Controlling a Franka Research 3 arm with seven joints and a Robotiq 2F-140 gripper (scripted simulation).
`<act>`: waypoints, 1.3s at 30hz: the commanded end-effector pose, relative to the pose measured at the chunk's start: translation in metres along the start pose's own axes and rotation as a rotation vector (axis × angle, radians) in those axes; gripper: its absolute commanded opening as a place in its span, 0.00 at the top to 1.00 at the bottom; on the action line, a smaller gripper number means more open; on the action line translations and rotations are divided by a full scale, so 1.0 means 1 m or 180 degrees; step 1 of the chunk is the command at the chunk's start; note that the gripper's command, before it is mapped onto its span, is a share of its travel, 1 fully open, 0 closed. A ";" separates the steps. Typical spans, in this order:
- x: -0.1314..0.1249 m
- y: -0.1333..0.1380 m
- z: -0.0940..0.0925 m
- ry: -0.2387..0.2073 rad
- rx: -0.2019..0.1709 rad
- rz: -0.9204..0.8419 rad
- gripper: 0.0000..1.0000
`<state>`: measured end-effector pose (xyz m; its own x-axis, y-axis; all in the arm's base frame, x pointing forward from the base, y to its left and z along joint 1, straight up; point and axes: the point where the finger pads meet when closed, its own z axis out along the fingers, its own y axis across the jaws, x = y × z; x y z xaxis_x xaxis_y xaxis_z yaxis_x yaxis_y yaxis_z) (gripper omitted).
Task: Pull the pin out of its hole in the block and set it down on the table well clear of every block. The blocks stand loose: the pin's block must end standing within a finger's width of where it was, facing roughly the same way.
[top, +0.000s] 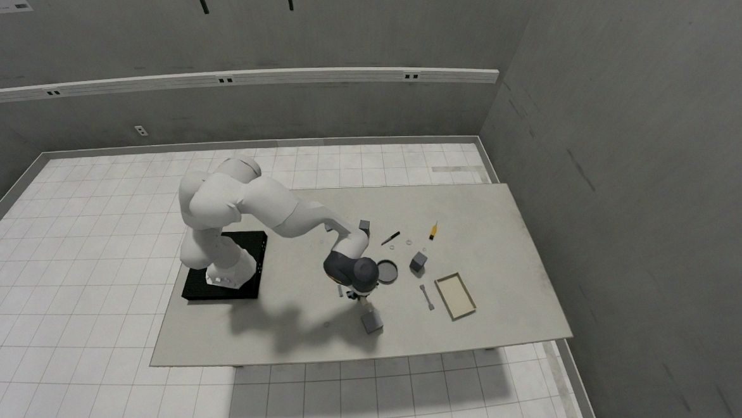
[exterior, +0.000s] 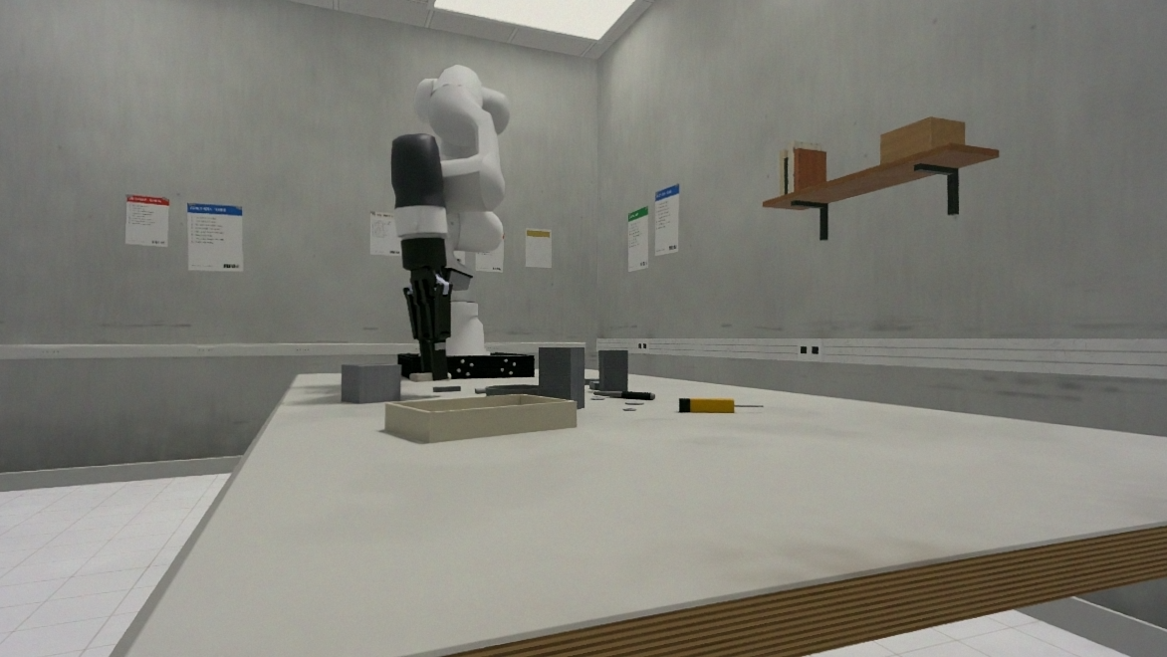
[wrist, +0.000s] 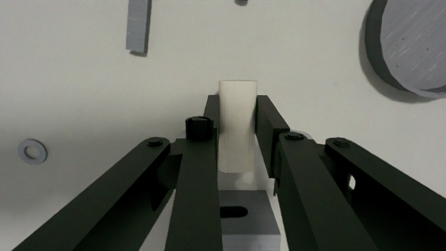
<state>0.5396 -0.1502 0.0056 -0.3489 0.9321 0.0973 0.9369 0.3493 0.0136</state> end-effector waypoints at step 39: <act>0.003 -0.002 0.003 0.0040 0.0047 -0.0038 0.90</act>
<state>0.5373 -0.1484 0.0035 -0.3544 0.9286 0.1097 0.9344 0.3562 0.0033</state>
